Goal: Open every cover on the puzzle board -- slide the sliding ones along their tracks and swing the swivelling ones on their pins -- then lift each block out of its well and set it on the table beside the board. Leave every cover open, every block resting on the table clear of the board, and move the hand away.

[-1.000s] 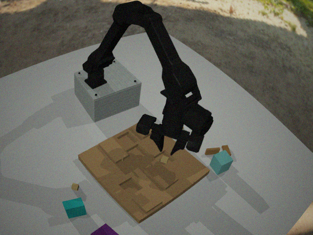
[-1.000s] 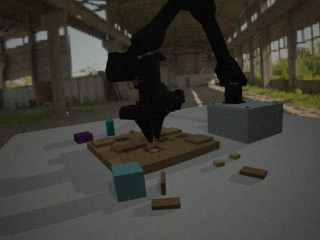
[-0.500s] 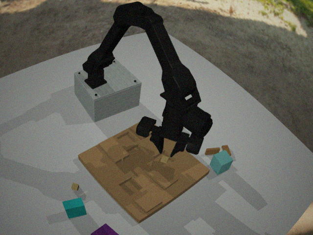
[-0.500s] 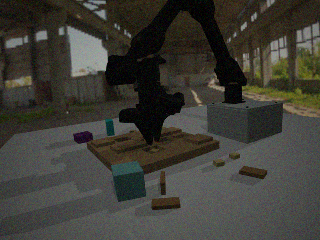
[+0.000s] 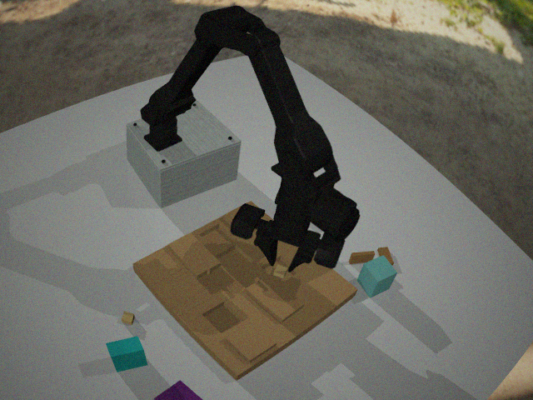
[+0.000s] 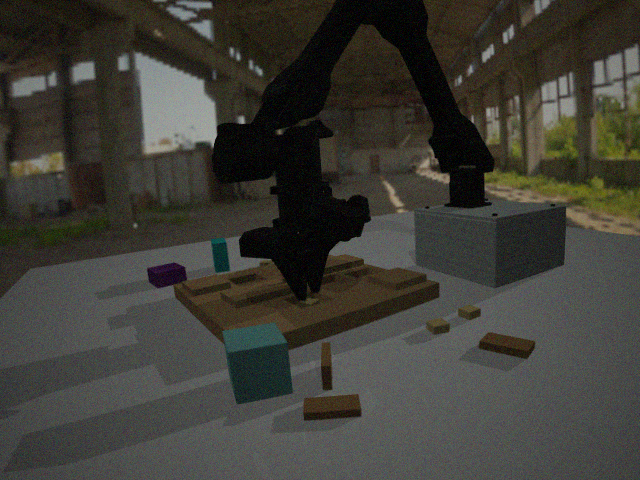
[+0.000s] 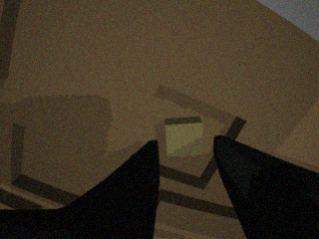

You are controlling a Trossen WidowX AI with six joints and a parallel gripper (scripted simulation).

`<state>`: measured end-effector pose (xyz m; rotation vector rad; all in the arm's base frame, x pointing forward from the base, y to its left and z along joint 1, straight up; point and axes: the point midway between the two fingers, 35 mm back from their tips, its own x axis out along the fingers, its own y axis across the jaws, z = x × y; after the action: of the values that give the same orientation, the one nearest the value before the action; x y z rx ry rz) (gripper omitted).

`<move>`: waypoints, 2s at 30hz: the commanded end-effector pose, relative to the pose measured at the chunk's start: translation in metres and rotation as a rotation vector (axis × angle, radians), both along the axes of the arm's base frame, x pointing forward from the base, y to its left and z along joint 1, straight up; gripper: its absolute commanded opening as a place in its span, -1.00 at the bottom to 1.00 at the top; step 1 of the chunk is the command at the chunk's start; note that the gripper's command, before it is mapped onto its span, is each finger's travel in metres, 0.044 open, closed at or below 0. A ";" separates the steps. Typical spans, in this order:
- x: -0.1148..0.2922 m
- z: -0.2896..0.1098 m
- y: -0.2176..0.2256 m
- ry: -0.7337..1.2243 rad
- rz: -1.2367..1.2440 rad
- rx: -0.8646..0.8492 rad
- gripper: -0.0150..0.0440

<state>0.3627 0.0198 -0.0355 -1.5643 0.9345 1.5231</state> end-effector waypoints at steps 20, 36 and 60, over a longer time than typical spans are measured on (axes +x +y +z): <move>0.000 -0.010 0.000 -0.001 0.000 0.000 -0.07; 0.001 -0.006 0.000 -0.001 0.000 0.000 -0.22; 0.000 0.026 0.001 0.000 0.002 -0.002 -0.22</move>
<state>0.3614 0.0206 -0.0161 -1.5631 0.9359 1.5292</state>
